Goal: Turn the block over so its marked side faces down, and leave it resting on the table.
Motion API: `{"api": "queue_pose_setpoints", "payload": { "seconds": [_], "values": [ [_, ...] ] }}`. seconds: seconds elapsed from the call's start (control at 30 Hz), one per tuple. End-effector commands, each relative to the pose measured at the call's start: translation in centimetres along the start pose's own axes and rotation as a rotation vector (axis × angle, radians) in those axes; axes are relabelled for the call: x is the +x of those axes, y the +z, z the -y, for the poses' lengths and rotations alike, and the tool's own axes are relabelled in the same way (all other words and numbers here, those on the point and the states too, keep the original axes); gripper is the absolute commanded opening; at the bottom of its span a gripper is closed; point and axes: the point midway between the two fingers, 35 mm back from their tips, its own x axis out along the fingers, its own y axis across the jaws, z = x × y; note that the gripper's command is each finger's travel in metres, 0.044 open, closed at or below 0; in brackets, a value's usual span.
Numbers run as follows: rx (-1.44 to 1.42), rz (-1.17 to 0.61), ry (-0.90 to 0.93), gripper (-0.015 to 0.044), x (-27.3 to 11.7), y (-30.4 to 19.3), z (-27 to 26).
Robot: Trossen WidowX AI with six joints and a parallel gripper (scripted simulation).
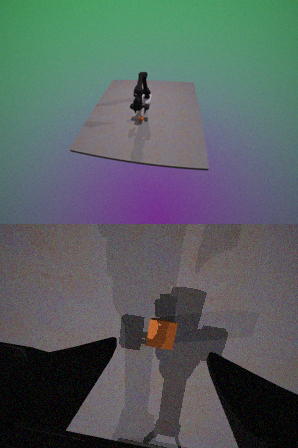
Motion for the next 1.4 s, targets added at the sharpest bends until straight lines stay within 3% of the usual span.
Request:
{"api": "queue_pose_setpoints", "payload": {
  "seconds": [0.0,0.13,0.6,1.37],
  "values": [
    [0.005,-0.108,-0.004,0.044,-0.4,0.7,0.1],
    [0.005,-0.189,-0.004,0.044,-0.6,1.0,0.1],
    [0.005,-0.189,-0.004,0.044,4.2,0.1,0.1],
    [0.005,-0.189,-0.004,0.044,7.5,-0.6,0.1]
  ]
}}
